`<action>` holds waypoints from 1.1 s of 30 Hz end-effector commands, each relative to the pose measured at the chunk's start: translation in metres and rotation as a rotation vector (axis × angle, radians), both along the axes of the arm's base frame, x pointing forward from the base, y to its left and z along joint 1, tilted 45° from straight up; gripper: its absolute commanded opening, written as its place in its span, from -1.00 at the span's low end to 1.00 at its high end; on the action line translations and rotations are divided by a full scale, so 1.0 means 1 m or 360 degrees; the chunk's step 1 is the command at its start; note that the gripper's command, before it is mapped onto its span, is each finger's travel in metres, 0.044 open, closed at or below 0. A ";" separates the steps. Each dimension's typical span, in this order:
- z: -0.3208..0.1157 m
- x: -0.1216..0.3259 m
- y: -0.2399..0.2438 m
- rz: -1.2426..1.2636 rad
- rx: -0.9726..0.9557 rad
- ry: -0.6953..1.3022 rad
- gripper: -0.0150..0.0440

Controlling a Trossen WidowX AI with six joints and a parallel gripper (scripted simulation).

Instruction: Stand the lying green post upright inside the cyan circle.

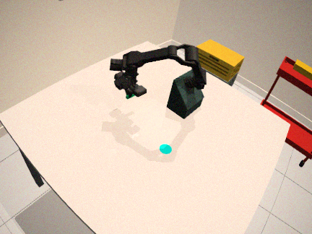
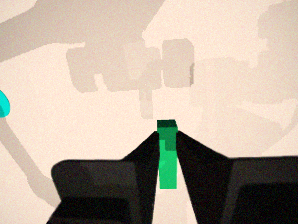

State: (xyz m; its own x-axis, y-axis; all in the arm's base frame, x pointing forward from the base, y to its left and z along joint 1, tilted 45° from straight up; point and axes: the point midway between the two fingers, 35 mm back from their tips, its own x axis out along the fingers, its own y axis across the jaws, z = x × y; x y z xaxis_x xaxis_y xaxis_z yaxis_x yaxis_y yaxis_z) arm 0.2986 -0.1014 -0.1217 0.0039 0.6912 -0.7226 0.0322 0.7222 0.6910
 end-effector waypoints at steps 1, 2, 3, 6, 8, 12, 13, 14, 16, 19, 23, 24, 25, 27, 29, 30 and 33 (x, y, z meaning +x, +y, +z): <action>0.010 -0.001 -0.010 0.0009 -0.0010 -0.0005 -0.42; 0.013 -0.001 -0.012 0.0009 -0.0010 -0.0005 -0.42; 0.015 -0.001 -0.014 0.0009 -0.0009 -0.0005 -0.42; 0.019 -0.002 -0.017 0.0009 -0.0009 -0.0004 -0.42; 0.021 -0.001 -0.016 0.0007 -0.0010 -0.0002 -0.42; 0.029 0.005 -0.011 -0.0008 -0.0018 0.0012 -0.42; 0.032 0.006 -0.009 -0.0012 -0.0020 0.0015 -0.42; 0.034 0.008 -0.008 -0.0016 -0.0022 0.0019 -0.42; 0.038 0.011 -0.004 -0.0024 -0.0026 0.0026 -0.42; 0.045 0.015 0.000 -0.0035 -0.0032 0.0036 -0.42; 0.054 0.020 0.007 -0.0051 -0.0038 0.0049 -0.42; 0.057 0.022 0.009 -0.0055 -0.0039 0.0052 -0.42; 0.059 0.023 0.011 -0.0058 -0.0041 0.0056 -0.42; 0.064 0.025 0.014 -0.0066 -0.0043 0.0062 -0.42; 0.068 0.028 0.018 -0.0074 -0.0046 0.0068 -0.42; 0.071 0.029 0.020 -0.0078 -0.0047 0.0071 -0.42; 0.077 0.032 0.026 -0.0089 -0.0050 0.0081 -0.42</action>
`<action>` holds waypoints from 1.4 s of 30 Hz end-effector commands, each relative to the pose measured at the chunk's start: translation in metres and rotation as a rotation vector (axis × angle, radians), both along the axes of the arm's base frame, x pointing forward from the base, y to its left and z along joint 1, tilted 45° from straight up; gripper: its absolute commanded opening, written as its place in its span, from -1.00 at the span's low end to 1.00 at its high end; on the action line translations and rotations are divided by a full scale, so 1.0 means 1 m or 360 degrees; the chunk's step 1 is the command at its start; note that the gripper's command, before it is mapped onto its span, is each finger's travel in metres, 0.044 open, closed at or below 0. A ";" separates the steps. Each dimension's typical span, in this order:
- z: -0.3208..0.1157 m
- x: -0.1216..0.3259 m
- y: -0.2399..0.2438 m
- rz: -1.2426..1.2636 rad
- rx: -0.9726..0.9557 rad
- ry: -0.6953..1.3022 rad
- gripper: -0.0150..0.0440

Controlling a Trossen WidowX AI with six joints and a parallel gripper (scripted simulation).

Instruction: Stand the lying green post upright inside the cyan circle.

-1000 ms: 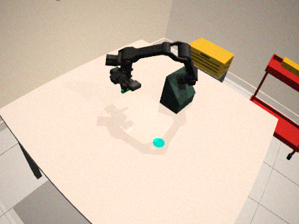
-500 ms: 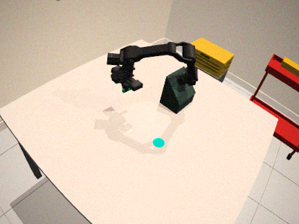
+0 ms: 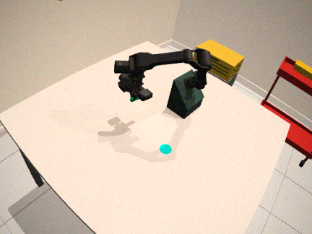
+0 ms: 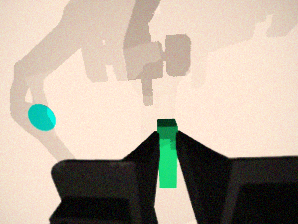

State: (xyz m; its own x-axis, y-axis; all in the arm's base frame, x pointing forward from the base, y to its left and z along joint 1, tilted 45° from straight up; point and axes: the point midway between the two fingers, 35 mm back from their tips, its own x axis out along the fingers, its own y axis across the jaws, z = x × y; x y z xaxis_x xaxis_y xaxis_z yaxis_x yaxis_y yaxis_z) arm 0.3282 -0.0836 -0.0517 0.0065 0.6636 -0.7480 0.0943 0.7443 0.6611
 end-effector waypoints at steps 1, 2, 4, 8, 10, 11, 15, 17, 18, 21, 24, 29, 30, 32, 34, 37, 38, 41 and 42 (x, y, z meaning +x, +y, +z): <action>0.010 0.003 0.010 -0.0018 0.0008 0.0019 -0.42; 0.012 0.004 0.012 -0.0022 0.0007 0.0022 -0.42; 0.017 0.006 0.016 -0.0029 0.0006 0.0028 -0.42; 0.026 0.010 0.024 -0.0044 0.0003 0.0040 -0.42; 0.031 0.011 0.028 -0.0052 0.0003 0.0045 -0.42; 0.033 0.012 0.030 -0.0056 0.0002 0.0048 -0.42; 0.042 0.015 0.039 -0.0071 0.0001 0.0060 -0.42; 0.047 0.016 0.043 -0.0078 0.0001 0.0065 -0.42; 0.049 0.017 0.045 -0.0082 0.0001 0.0068 -0.42; 0.056 0.018 0.052 -0.0093 0.0002 0.0077 -0.42; 0.063 0.019 0.058 -0.0103 0.0003 0.0085 -0.42; 0.075 0.021 0.070 -0.0121 0.0005 0.0100 -0.42; 0.077 0.021 0.072 -0.0124 0.0006 0.0102 -0.42; 0.082 0.021 0.077 -0.0131 0.0007 0.0108 -0.42; 0.087 0.022 0.081 -0.0138 0.0009 0.0114 -0.42; 0.094 0.022 0.088 -0.0148 0.0012 0.0123 -0.42; 0.096 0.022 0.091 -0.0151 0.0013 0.0126 -0.42; 0.103 0.021 0.098 -0.0161 0.0017 0.0135 -0.42; 0.105 0.021 0.100 -0.0164 0.0018 0.0138 -0.42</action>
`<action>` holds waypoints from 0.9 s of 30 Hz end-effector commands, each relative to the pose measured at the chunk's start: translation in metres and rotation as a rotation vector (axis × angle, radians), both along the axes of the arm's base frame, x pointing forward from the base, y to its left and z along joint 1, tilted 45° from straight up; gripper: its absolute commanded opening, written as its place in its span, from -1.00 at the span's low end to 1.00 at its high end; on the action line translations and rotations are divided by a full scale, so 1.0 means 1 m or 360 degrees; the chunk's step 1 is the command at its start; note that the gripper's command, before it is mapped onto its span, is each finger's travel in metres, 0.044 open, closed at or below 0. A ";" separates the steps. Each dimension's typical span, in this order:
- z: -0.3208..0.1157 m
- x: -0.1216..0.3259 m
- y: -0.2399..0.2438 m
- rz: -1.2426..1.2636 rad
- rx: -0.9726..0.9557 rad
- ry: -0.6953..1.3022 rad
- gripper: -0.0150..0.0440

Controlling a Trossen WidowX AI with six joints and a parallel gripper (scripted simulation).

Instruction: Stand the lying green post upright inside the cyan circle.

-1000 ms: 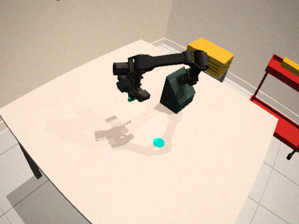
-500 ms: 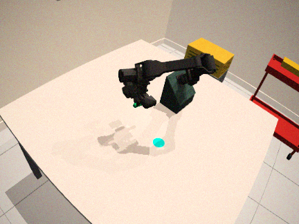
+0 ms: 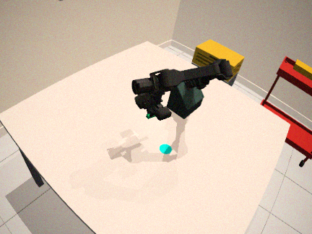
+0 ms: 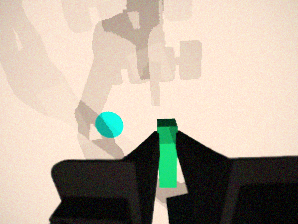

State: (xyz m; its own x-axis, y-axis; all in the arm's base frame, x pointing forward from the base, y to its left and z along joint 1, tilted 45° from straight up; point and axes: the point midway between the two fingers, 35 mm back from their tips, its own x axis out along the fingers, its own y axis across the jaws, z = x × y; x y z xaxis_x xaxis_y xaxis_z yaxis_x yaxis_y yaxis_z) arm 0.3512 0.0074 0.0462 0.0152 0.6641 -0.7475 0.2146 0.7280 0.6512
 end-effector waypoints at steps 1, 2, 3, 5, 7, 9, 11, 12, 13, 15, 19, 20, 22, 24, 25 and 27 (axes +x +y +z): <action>0.009 -0.002 0.011 -0.0014 0.0016 0.0022 -0.42; 0.012 -0.002 0.014 -0.0017 0.0018 0.0025 -0.42; 0.014 -0.003 0.016 -0.0020 0.0019 0.0028 -0.42; 0.019 -0.003 0.021 -0.0026 0.0022 0.0034 -0.42; 0.023 -0.004 0.025 -0.0032 0.0026 0.0040 -0.42; 0.028 -0.005 0.030 -0.0038 0.0029 0.0046 -0.42; 0.032 -0.006 0.035 -0.0044 0.0033 0.0052 -0.42; 0.034 -0.006 0.037 -0.0047 0.0035 0.0055 -0.42; 0.037 -0.007 0.039 -0.0050 0.0036 0.0059 -0.42; 0.041 -0.008 0.044 -0.0056 0.0040 0.0065 -0.42; 0.050 -0.011 0.053 -0.0067 0.0049 0.0078 -0.42; 0.052 -0.012 0.056 -0.0070 0.0051 0.0082 -0.42; 0.057 -0.013 0.060 -0.0075 0.0056 0.0089 -0.42; 0.061 -0.015 0.065 -0.0080 0.0060 0.0096 -0.42; 0.063 -0.016 0.067 -0.0083 0.0063 0.0099 -0.42; 0.068 -0.018 0.071 -0.0088 0.0068 0.0107 -0.42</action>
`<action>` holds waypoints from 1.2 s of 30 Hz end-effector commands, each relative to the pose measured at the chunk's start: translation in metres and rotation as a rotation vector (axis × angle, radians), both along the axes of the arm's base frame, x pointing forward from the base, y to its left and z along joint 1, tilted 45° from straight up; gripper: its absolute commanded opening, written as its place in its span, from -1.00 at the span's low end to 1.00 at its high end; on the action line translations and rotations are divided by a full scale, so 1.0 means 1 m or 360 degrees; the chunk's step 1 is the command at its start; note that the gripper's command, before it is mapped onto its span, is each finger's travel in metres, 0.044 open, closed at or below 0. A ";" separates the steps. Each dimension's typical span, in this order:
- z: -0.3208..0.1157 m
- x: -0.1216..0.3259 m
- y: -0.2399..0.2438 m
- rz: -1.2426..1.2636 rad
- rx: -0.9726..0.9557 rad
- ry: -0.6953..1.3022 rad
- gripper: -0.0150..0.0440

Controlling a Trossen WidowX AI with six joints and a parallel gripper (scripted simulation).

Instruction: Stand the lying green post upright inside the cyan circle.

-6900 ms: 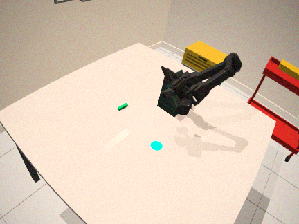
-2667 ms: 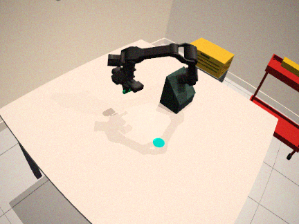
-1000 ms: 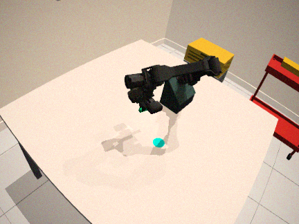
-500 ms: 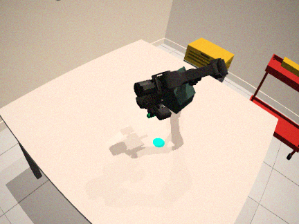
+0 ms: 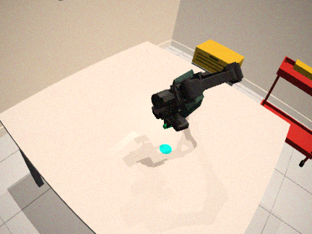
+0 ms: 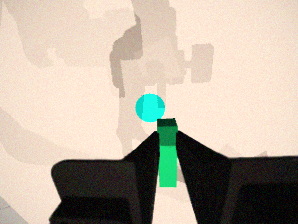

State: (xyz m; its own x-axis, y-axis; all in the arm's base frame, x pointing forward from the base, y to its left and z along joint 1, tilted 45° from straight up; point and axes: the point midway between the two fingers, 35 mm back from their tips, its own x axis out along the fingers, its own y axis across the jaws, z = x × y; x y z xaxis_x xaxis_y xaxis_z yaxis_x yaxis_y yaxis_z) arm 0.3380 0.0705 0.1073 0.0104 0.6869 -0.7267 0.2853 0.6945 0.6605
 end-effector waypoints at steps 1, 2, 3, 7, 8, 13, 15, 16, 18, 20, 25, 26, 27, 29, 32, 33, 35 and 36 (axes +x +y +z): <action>0.009 -0.006 0.011 -0.0010 0.0020 0.0026 -0.42; 0.011 -0.007 0.013 -0.0012 0.0023 0.0029 -0.42; 0.013 -0.008 0.015 -0.0014 0.0025 0.0033 -0.42; 0.016 -0.009 0.018 -0.0018 0.0028 0.0038 -0.42; 0.016 -0.010 0.019 -0.0017 0.0022 0.0036 -0.42; 0.011 -0.010 0.020 -0.0012 -0.0029 0.0019 -0.42; 0.009 -0.011 0.020 -0.0010 -0.0050 0.0012 -0.42; 0.008 -0.011 0.021 -0.0010 -0.0060 0.0008 -0.42; 0.006 -0.011 0.021 -0.0009 -0.0081 0.0000 -0.42; 0.004 -0.011 0.022 -0.0008 -0.0102 -0.0008 -0.42; 0.000 -0.011 0.023 -0.0007 -0.0153 -0.0029 -0.42; -0.001 -0.011 0.023 -0.0007 -0.0163 -0.0034 -0.42; -0.002 -0.012 0.023 -0.0007 -0.0173 -0.0038 -0.42; -0.004 -0.012 0.024 -0.0008 -0.0193 -0.0047 -0.42; -0.006 -0.012 0.024 -0.0009 -0.0223 -0.0061 -0.42; -0.007 -0.012 0.025 -0.0009 -0.0233 -0.0066 -0.42; -0.009 -0.012 0.025 -0.0011 -0.0252 -0.0076 -0.42; -0.010 -0.012 0.025 -0.0012 -0.0262 -0.0081 -0.42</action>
